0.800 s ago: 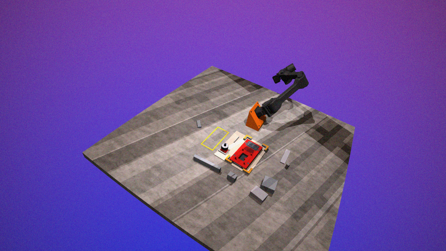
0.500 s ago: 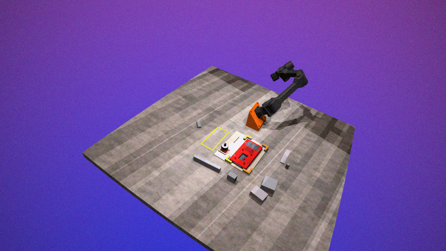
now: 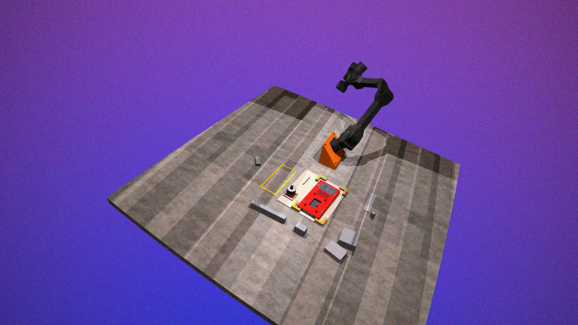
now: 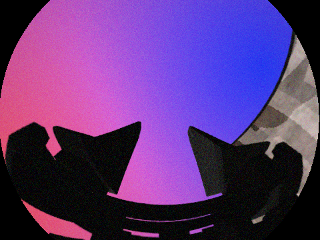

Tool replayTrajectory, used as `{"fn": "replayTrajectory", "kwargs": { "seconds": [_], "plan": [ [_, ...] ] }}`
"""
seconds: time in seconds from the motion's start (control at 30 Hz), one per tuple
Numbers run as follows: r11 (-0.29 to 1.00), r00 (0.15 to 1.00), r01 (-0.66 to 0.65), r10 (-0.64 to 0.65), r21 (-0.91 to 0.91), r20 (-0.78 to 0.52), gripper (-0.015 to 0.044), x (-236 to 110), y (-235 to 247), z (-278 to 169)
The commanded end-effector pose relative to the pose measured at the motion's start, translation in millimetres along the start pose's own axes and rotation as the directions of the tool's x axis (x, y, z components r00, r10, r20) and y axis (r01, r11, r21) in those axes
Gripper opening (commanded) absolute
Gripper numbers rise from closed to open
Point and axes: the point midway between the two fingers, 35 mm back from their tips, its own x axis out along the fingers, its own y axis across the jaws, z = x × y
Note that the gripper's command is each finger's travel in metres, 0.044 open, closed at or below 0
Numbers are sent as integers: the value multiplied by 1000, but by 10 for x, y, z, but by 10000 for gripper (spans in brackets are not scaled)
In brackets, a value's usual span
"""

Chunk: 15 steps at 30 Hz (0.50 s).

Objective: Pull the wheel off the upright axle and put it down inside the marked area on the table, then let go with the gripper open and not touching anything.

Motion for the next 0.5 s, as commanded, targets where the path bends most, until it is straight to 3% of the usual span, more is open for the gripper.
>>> {"fn": "replayTrajectory", "kwargs": {
  "seconds": [0.0, 0.47],
  "plan": [
    [992, 996, -8, -4, -128, -90, 300, -184, 4, -448],
    [841, 915, -157, -73, -518, -396, 300, -968, -127, -1826]
  ]
}}
